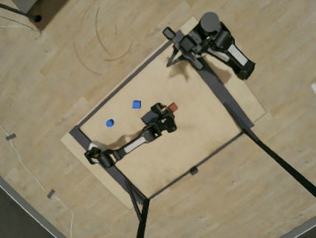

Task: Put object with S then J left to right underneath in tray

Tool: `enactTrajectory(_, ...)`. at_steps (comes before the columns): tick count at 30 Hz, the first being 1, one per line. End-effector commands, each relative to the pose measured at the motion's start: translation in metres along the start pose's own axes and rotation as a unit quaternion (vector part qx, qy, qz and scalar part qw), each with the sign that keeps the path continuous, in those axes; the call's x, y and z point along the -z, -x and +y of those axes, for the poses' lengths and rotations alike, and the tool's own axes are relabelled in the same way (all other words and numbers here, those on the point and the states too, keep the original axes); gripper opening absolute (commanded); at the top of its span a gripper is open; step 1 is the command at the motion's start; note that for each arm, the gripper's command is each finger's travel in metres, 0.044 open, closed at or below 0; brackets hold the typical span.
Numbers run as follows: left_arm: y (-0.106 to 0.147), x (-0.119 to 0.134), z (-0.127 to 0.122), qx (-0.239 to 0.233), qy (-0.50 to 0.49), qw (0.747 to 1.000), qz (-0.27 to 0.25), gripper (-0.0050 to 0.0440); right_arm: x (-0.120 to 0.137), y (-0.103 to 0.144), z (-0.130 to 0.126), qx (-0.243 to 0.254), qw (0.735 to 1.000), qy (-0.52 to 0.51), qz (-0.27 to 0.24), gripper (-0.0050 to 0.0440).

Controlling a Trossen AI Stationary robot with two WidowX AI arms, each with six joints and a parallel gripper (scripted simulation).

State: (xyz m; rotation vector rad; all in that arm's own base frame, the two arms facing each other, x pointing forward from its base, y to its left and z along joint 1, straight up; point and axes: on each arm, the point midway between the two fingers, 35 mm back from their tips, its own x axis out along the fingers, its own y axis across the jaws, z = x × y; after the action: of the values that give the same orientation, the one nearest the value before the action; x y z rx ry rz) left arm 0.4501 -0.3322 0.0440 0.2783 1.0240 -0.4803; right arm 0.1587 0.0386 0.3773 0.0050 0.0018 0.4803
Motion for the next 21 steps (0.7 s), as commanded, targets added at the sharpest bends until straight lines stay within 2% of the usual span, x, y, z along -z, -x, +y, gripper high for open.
enactTrajectory(1,0.008,-0.015,0.000,-0.001,0.005,1.000,-0.014,0.0400,-0.005,0.000,0.001,-0.001,1.000,0.005,-0.001,-0.0050)
enactTrajectory(10,0.011,-0.017,0.000,0.000,0.005,1.000,-0.017,0.0400,-0.005,0.000,0.001,-0.001,1.000,0.005,-0.001,-0.0050)
enactTrajectory(15,-0.003,-0.017,0.001,0.000,0.004,1.000,-0.016,0.0400,-0.005,0.000,0.001,-0.001,1.000,0.005,-0.001,-0.0050)
enactTrajectory(21,-0.038,-0.019,0.001,0.001,0.002,1.000,-0.015,0.0400,-0.005,0.000,0.001,-0.001,1.000,0.005,-0.001,-0.0050)
